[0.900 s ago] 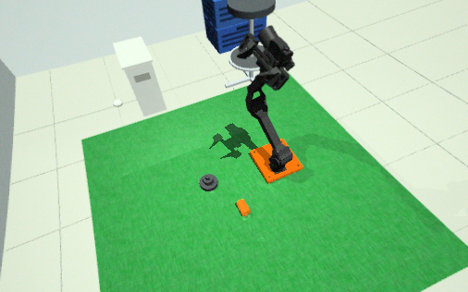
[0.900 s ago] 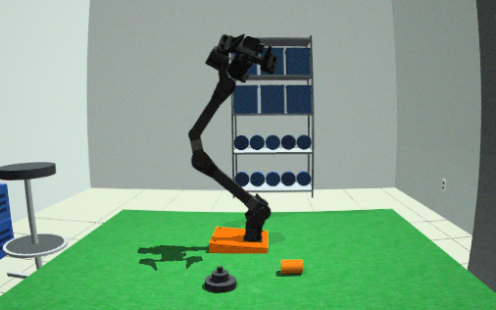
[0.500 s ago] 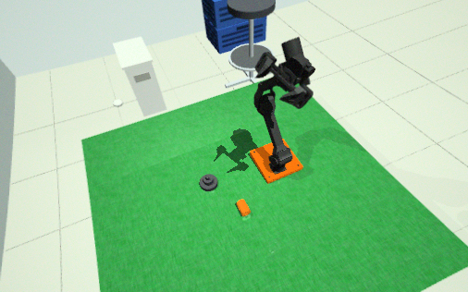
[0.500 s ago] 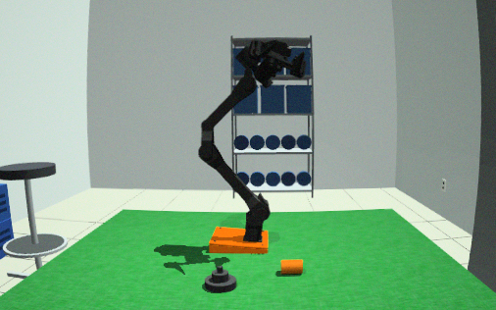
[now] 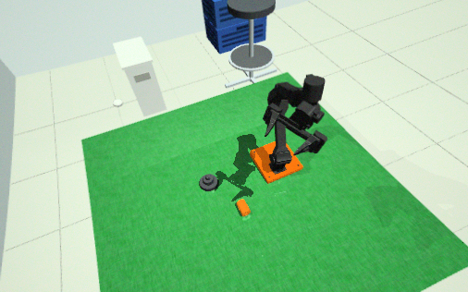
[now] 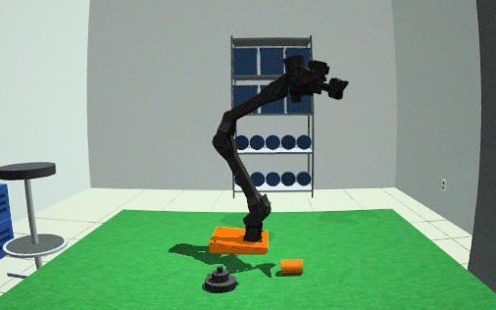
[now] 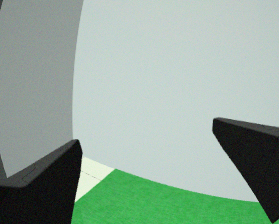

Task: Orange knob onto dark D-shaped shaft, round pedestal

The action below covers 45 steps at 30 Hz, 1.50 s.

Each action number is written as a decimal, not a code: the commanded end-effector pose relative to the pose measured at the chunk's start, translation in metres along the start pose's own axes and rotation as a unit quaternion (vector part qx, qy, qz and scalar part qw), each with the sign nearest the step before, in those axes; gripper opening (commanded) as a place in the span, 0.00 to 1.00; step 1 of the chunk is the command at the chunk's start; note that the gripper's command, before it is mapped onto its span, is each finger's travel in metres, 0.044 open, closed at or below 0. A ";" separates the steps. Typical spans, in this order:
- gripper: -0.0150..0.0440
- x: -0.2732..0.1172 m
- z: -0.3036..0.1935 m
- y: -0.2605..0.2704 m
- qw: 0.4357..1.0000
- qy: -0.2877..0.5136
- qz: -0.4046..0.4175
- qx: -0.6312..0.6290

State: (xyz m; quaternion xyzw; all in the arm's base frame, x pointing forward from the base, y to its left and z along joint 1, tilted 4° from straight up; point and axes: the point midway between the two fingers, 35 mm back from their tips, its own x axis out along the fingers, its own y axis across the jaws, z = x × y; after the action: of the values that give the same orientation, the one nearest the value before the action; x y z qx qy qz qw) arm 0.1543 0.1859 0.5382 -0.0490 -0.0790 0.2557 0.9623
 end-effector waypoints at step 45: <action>1.00 -0.005 -0.445 -0.031 0.362 0.384 -0.679 0.511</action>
State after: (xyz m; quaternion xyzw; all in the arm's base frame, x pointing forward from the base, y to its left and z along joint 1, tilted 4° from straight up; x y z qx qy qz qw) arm 0.2671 0.1736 0.1544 0.3915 0.4687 -0.3352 0.7174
